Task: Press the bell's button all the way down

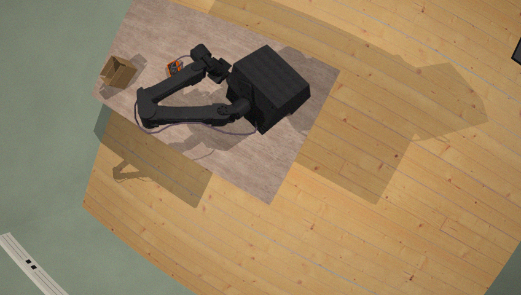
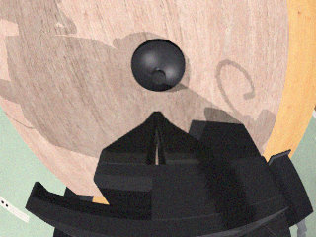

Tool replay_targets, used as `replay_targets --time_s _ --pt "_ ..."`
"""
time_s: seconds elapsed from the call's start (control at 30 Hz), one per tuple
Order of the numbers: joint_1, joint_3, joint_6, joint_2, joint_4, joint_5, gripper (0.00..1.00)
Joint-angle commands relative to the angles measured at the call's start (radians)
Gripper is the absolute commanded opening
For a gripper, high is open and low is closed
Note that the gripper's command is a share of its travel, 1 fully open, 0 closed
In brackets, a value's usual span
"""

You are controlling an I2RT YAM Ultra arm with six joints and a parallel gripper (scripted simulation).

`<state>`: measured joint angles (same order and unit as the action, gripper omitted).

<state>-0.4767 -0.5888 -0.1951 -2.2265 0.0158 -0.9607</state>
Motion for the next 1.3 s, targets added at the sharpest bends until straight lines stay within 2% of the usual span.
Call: replay_targets --time_s 0.0,1.27 --pt "-0.030 0.016 0.008 -0.003 -0.020 -0.013 0.00" --pt "-0.019 0.020 0.029 -0.023 -0.044 -0.013 0.00"
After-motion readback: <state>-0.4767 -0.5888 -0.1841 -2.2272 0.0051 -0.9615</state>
